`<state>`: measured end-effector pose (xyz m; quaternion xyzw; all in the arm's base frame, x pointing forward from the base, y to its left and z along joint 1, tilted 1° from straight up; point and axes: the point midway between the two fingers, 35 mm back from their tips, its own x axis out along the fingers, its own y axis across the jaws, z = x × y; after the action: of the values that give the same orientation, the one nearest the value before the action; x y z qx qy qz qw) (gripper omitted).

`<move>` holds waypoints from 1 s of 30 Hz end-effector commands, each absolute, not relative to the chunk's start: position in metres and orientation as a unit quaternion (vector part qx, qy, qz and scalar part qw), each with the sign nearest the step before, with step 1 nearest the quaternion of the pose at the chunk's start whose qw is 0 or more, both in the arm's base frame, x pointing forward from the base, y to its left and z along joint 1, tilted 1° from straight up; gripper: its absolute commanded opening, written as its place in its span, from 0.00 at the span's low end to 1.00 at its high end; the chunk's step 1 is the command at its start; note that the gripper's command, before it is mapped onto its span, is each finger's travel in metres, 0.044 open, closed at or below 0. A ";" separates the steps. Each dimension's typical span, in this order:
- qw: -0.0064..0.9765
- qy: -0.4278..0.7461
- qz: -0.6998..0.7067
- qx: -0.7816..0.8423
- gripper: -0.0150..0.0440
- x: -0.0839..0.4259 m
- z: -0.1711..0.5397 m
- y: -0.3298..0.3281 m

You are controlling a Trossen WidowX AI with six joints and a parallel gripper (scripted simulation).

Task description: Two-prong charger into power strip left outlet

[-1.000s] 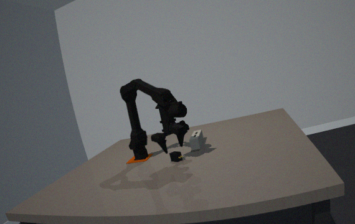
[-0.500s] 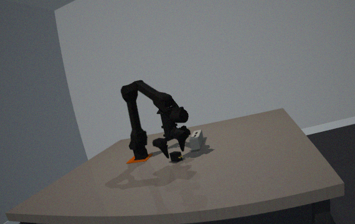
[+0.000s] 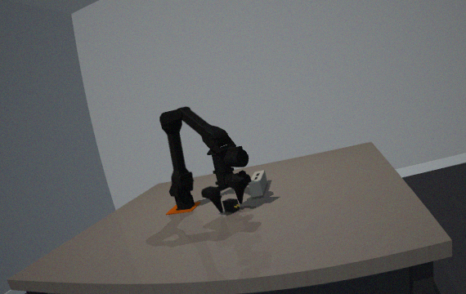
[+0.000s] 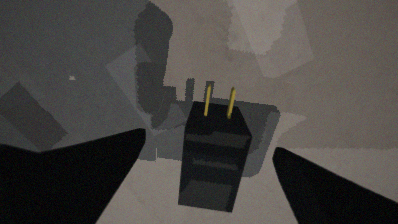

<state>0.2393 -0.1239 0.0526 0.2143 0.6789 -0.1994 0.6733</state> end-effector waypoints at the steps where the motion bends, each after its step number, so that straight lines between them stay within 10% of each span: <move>1: 0.674 0.679 -0.199 0.214 0.91 0.239 0.053 -0.124; 10: 0.674 0.679 -0.199 0.214 0.51 0.239 0.053 -0.124; 21: 0.673 0.679 -0.199 0.214 0.25 0.240 0.059 -0.124; 30: 0.671 0.681 -0.200 0.212 0.25 0.238 0.094 -0.123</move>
<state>0.2376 -0.1226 0.0799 0.2153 0.6866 -0.1976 0.6657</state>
